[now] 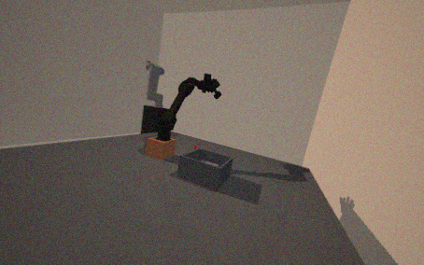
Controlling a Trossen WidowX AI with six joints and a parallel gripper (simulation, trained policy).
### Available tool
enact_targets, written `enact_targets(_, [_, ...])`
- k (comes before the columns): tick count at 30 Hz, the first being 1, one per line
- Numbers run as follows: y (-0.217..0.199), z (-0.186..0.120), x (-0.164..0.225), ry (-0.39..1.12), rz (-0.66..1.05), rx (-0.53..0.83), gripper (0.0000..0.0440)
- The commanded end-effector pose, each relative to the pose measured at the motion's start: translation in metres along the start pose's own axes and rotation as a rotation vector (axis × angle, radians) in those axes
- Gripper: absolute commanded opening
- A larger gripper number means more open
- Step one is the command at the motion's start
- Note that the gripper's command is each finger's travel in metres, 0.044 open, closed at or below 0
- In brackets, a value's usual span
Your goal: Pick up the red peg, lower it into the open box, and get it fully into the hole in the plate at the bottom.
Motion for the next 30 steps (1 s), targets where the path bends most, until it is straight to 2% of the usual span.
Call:
enact_targets(1, [-0.003,-0.001,-0.008,-0.007,-0.011,0.017,0.0419])
enact_targets(2, [-0.006,-0.002,-0.016,-0.013,-0.021,0.036,0.0439])
enact_targets(6, [-0.03,-0.009,-0.057,-0.009,-0.033,0.14,0.044])
enact_targets(13, [-0.073,-0.04,-0.109,0.077,0.062,0.356,0.044])
enact_targets(21, [-0.114,-0.095,-0.161,0.105,0.206,0.606,0.044])
enact_targets(30, [-0.152,-0.163,-0.196,0.08,0.396,0.865,0.044])
Point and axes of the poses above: the point midway between the two fingers, 35 mm back from their tips, its own z axis out along the fingers, its own y axis across the jaws, x = y × z, the point moved 9 cm from there along -z, back along the fingers, and after that the axes turned 14 degrees about z, right-handed, at the moved point
